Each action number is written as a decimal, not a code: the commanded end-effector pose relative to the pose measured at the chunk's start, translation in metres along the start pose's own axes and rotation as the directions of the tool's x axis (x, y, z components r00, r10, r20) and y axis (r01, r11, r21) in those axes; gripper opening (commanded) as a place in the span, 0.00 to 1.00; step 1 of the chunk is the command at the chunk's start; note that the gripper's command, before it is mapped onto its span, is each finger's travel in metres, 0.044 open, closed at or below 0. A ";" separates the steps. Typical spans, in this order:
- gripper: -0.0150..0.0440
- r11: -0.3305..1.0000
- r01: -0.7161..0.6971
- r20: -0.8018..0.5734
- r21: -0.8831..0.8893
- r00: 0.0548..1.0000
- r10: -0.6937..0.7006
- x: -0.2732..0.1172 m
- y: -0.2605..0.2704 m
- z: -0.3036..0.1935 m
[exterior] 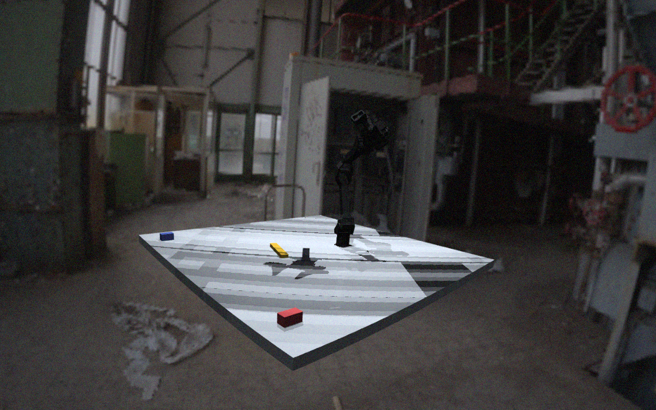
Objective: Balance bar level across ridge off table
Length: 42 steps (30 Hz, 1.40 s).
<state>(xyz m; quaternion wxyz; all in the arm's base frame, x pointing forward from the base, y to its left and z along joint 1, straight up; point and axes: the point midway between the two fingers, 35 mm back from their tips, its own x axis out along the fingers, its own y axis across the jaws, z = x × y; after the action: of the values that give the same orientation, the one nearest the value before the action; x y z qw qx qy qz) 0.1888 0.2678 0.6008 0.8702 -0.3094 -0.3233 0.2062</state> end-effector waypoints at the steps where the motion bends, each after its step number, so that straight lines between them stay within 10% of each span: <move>1: 0.79 0.998 -0.029 -0.043 -0.063 0.999 0.027 0.008 0.008 -0.017; 23: 0.79 0.899 -0.316 -0.427 -0.305 0.889 0.167 0.037 0.048 -0.172; 42: 0.79 0.765 -0.604 -0.752 -0.224 0.607 0.259 0.003 0.056 -0.325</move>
<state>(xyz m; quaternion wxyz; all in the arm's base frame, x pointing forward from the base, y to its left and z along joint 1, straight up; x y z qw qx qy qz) 0.3998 0.1895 0.3826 0.7565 -0.6207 0.0449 0.2008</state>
